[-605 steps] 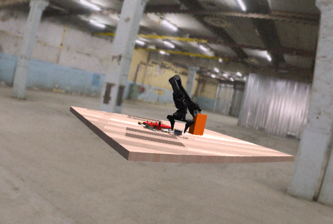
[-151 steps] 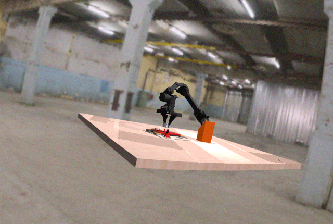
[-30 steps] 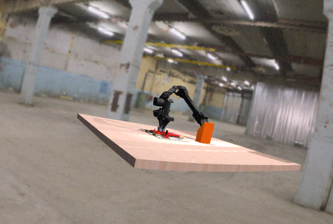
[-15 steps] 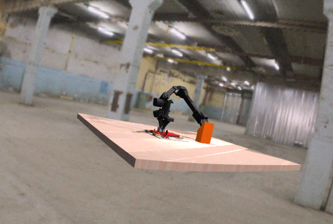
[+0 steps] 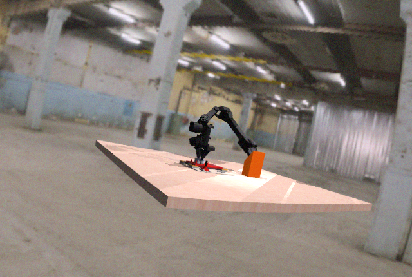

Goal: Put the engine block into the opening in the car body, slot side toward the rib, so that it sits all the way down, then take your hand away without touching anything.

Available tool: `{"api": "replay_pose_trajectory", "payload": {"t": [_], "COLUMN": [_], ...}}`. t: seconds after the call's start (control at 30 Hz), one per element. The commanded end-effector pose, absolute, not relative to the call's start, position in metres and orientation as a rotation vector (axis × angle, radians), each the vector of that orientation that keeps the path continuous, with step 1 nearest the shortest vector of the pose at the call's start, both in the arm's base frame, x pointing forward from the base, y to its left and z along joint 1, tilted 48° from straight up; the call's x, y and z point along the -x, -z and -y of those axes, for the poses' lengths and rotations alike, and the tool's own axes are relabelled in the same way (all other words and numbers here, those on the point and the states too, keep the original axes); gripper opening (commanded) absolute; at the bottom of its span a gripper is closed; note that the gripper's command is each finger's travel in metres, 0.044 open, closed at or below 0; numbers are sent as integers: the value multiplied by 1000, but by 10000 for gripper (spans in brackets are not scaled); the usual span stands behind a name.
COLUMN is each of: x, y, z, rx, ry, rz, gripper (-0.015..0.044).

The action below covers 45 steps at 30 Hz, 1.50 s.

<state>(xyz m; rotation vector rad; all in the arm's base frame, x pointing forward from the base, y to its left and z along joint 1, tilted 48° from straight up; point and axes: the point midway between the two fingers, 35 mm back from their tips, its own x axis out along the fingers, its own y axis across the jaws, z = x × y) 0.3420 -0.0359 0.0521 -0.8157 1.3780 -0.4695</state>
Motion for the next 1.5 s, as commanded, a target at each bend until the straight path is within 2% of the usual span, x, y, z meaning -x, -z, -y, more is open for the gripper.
{"api": "replay_pose_trajectory", "payload": {"t": [0.0,0.37,0.73,1.2,1.47], "x": [-341,-342,-342,-339,-339], "y": [-51,-49,-50,-59,-59], "z": [37,39,38,28,28], "rx": [824,824,816,823,823], "ry": [468,468,470,468,468], "rz": [-1381,-1381,-1378,-1381,-1381], "gripper": [160,160,440,440,230]}}
